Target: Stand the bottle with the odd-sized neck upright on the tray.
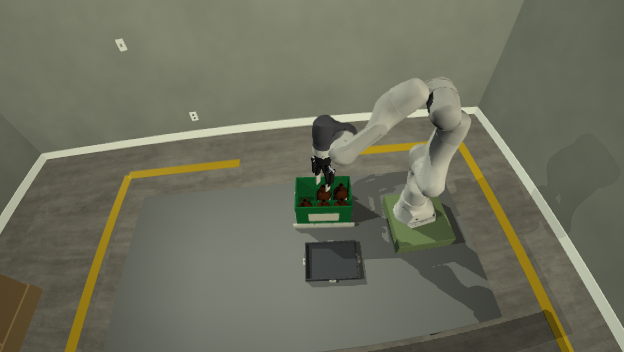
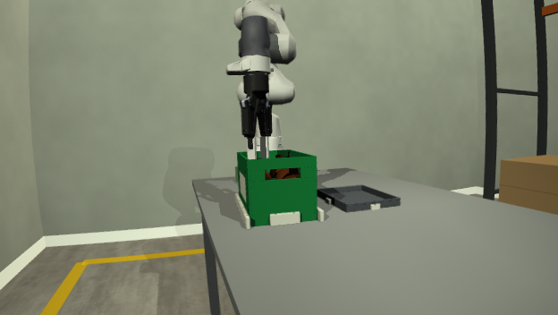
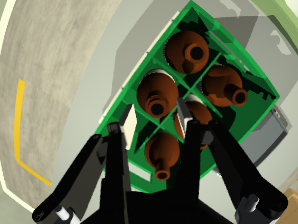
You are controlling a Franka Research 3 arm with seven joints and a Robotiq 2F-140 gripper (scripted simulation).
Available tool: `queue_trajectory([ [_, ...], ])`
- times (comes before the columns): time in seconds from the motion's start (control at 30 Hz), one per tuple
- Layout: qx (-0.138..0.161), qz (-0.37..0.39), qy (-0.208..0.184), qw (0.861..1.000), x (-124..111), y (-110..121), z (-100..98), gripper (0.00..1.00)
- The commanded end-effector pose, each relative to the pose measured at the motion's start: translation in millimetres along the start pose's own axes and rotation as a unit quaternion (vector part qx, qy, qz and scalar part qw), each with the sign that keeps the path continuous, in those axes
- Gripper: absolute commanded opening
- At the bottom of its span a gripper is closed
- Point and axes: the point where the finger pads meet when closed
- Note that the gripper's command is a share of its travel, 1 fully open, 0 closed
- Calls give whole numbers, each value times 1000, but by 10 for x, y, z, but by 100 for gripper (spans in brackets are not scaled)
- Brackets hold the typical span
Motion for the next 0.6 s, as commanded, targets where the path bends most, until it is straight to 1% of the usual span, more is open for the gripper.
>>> queue_trajectory([
  [0.0,-4,1,3,1000,20,22,-108,44],
  [0.27,-4,1,3,1000,18,20,-399,44],
  [0.33,-4,1,3,1000,18,20,-399,44],
  [0.57,-4,1,3,1000,17,18,-587,44],
])
Point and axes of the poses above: the point where the finger pads meet when closed, its own z axis out along the fingers, its own y axis across the jaws, x = y × z, and after that the axes turned 5 degrees about -z, right-handed
